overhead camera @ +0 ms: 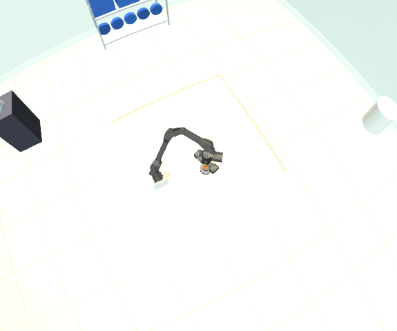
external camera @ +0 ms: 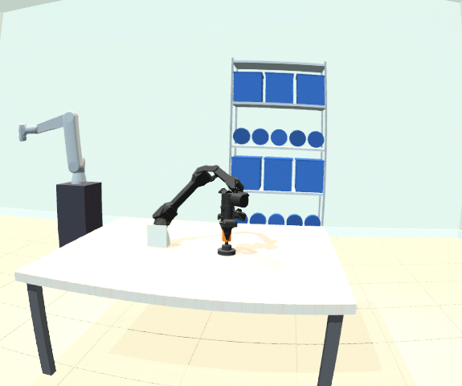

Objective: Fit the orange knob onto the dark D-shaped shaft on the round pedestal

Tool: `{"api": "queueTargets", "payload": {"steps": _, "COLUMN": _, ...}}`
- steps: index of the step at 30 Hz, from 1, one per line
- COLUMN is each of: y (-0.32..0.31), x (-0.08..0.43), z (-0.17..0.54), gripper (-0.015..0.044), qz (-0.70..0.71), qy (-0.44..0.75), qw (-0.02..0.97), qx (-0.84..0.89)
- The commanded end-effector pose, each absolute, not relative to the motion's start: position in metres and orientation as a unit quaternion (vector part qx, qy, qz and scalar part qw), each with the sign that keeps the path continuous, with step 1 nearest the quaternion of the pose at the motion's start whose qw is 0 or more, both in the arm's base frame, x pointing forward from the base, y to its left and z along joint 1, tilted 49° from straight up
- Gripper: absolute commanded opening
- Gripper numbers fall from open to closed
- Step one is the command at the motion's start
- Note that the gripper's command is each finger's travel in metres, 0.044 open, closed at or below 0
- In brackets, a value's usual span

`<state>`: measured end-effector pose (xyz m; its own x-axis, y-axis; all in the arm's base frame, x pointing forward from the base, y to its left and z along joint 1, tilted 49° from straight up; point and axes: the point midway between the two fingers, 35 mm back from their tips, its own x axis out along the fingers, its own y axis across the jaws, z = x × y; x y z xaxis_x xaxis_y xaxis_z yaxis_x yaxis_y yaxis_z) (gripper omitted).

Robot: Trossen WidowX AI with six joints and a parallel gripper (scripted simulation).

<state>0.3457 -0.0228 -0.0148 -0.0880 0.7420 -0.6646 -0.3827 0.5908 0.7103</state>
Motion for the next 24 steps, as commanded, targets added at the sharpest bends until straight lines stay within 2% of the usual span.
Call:
{"api": "queueTargets", "payload": {"steps": 1, "y": -0.0251, "x": 0.3453, "z": -0.0114, "gripper": 0.0000, "qz": 0.306, "qy": 0.668, "qw": 0.624, "qx": 0.267}}
{"api": "queueTargets", "payload": {"steps": 24, "y": -0.0237, "x": 0.3456, "z": -0.0140, "gripper": 0.0000, "qz": 0.306, "qy": 0.667, "qw": 0.624, "qx": 0.267}}
